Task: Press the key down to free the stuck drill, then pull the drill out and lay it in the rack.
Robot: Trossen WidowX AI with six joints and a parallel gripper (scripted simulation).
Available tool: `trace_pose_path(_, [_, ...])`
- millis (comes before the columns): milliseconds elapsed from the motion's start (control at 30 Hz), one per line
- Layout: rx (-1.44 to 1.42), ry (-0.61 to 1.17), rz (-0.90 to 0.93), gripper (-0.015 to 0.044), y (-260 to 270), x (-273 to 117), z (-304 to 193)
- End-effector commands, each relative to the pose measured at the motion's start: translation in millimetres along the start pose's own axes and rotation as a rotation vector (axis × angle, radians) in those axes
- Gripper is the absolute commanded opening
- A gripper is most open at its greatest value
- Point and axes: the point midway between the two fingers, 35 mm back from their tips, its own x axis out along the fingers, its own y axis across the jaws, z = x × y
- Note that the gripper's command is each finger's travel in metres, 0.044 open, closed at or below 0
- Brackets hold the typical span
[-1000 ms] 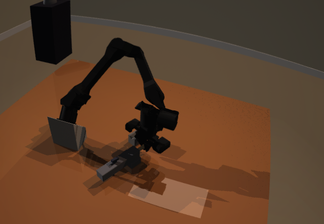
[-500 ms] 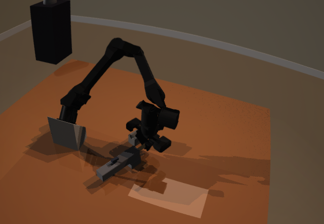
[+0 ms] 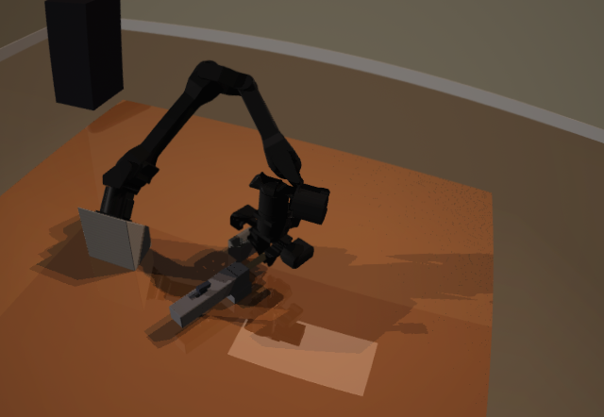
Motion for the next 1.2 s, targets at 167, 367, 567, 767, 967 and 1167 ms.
trace_pose_path(167, [0.002, -0.006, -0.002, 0.0000, -1, -2, 16])
trace_pose_path(367, [0.002, -0.006, -0.002, 0.0000, -1, -3, 27])
trace_pose_path(567, [0.002, -0.006, -0.002, 0.0000, -1, -3, 33])
trace_pose_path(767, [0.001, -0.007, -0.003, 0.0000, -1, -4, 42])
trace_pose_path(967, [0.001, -0.007, -0.003, 0.0000, 0, -5, 46])
trace_pose_path(1167, [0.001, -0.007, -0.003, 0.0000, 0, -8, 44])
